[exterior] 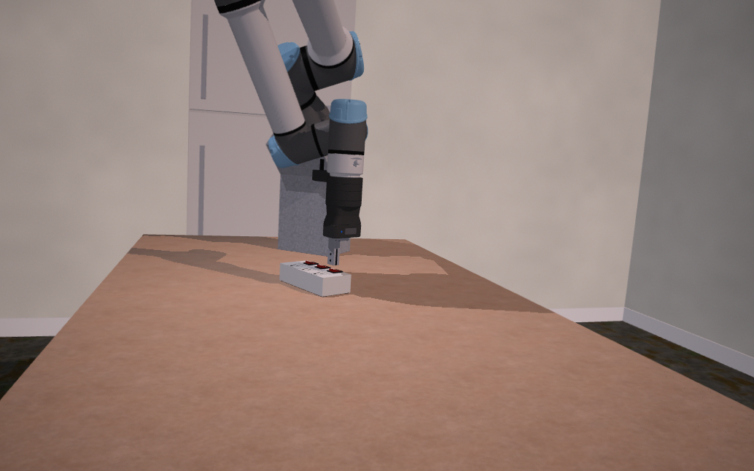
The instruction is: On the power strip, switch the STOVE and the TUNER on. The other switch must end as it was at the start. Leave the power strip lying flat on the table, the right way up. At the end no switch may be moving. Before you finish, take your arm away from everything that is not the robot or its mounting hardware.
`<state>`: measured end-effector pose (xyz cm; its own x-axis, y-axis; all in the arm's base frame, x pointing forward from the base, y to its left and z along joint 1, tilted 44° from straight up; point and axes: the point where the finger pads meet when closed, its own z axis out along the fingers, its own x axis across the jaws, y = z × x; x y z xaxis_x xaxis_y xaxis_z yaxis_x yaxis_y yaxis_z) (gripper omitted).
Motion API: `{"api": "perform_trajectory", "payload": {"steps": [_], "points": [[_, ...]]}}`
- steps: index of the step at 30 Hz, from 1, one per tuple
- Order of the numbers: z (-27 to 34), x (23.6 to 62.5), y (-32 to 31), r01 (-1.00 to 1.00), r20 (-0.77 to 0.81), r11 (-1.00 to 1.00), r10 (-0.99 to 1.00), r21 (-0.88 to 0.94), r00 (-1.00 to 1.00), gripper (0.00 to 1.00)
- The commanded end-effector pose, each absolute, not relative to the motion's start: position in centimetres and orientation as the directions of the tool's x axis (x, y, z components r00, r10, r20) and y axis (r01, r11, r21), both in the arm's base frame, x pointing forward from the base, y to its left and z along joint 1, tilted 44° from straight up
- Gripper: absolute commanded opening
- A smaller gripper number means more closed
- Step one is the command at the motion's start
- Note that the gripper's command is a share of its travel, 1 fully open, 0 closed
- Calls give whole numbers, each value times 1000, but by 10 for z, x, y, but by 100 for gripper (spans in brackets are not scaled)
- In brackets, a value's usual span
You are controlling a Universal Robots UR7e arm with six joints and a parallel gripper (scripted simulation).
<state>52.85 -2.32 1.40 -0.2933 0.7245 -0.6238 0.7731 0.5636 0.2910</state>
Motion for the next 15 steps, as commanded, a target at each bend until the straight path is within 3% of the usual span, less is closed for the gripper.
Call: {"api": "perform_trajectory", "payload": {"steps": [1, 15], "points": [[12, 531, -24, 772, -624, 564, 724, 292, -293, 0], [11, 532, -25, 772, -624, 564, 724, 292, -293, 0]]}}
